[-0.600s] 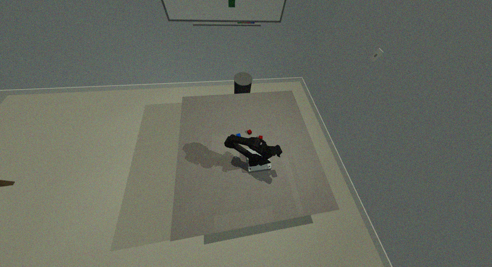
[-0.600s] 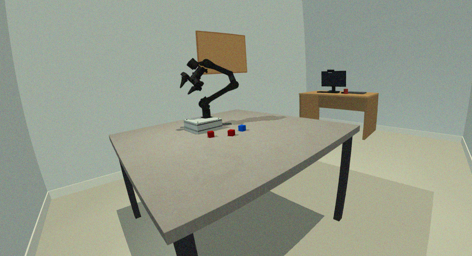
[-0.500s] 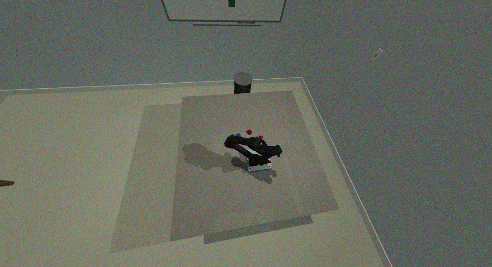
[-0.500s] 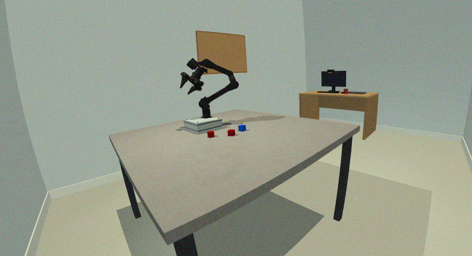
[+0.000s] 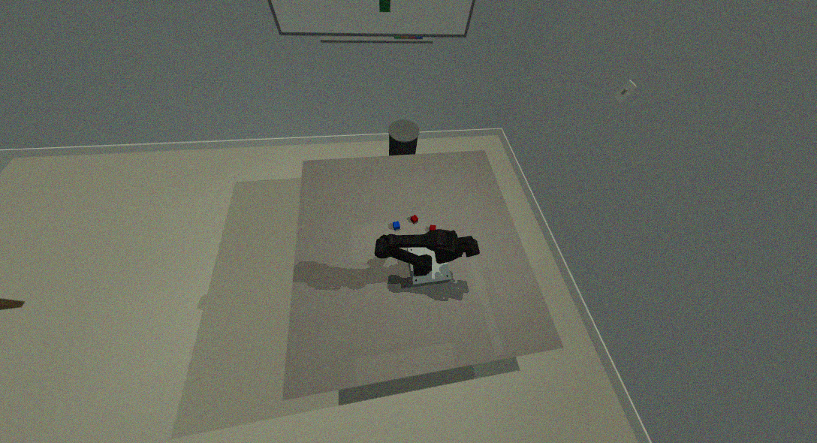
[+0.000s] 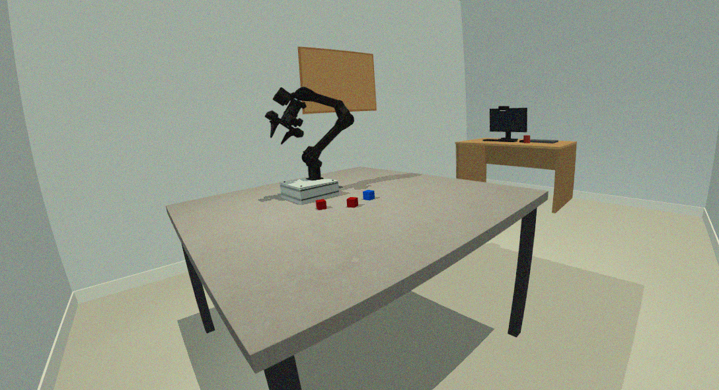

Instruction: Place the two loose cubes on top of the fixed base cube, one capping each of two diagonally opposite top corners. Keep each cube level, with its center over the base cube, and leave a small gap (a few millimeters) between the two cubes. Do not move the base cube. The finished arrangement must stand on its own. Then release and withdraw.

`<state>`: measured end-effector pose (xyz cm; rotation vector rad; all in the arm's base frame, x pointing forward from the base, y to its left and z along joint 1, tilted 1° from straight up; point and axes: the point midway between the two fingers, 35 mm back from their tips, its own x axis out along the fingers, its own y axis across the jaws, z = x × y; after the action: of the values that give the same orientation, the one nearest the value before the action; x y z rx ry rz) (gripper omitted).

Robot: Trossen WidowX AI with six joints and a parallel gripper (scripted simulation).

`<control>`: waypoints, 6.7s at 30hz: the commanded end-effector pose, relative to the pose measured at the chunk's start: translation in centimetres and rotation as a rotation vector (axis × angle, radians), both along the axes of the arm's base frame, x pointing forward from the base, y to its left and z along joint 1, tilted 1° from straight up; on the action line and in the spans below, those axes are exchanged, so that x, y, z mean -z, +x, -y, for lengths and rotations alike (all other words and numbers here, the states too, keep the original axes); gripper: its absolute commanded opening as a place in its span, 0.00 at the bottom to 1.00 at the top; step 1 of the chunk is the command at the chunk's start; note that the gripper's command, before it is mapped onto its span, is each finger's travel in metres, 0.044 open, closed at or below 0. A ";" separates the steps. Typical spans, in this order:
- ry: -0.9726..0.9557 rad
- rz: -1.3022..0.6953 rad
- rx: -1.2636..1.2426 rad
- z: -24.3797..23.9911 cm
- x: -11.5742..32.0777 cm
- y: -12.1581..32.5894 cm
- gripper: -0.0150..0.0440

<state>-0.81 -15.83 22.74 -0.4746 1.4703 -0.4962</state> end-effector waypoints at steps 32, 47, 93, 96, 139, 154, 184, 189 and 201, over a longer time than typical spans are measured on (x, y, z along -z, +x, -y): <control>0.535 0.428 0.494 2.5 4.5 19.3 0.70; 0.650 0.382 0.792 -4.1 8.5 28.2 0.70; 0.615 0.320 1.061 -14.0 21.5 33.5 0.70; 0.615 0.320 1.061 -14.0 22.0 33.6 0.70; 0.612 0.322 1.065 -13.8 19.5 34.0 0.43; 0.614 0.321 1.061 -13.8 14.7 33.7 0.43; 0.637 0.248 0.841 -19.8 14.9 31.8 0.43; 0.641 0.229 0.785 -21.2 15.3 31.3 0.43; 0.651 0.185 0.650 -24.4 16.4 29.5 0.43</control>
<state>29.20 7.71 6.32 0.6032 1.4921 -0.5517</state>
